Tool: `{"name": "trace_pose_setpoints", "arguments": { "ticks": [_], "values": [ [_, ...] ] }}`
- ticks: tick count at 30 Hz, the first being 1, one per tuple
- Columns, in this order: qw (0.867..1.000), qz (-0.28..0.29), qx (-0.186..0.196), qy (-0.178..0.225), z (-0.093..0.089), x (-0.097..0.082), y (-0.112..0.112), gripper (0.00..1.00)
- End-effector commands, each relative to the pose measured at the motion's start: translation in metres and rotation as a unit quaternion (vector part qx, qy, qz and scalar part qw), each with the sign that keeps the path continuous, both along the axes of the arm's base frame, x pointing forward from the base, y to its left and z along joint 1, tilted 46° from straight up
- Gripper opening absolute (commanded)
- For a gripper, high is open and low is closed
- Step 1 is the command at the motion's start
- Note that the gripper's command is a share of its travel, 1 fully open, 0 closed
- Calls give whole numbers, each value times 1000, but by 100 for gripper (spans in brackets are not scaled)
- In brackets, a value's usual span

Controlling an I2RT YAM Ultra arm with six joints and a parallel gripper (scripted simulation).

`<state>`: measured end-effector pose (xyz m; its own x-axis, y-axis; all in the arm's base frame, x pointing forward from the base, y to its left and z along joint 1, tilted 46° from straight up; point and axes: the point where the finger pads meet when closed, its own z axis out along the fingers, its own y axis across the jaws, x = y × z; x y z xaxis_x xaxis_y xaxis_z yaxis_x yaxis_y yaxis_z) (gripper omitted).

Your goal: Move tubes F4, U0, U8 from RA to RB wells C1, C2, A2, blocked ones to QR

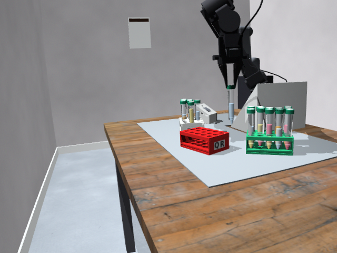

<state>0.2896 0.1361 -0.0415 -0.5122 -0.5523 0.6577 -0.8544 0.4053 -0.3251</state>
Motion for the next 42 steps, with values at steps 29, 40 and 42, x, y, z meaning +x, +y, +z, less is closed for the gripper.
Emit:
{"name": "trace_pose_setpoints", "arguments": {
  "ticks": [29,40,42],
  "values": [
    [1000,7,5,-7,2,18,9,0],
    [1000,8,5,-7,-2,32,12,0],
    [1000,8,5,-7,-2,35,12,0]
  ]
}}
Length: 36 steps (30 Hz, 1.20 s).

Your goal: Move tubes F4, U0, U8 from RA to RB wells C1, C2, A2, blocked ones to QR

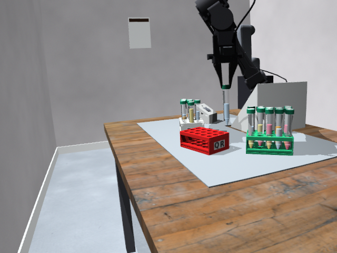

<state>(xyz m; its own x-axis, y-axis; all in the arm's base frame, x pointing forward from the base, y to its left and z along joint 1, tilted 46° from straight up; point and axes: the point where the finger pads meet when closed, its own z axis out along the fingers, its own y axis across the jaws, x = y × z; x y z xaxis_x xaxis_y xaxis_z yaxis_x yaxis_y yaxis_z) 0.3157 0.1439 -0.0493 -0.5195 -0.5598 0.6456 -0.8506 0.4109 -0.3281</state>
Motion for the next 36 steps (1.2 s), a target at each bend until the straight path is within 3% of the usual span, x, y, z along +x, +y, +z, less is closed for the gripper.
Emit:
{"name": "trace_pose_setpoints", "arguments": {
  "ticks": [1,23,36],
  "values": [
    [1000,11,-1,-3,5,10,6,0],
    [1000,11,3,-8,-3,44,10,0],
    [1000,8,5,-7,-1,45,12,0]
  ]
}}
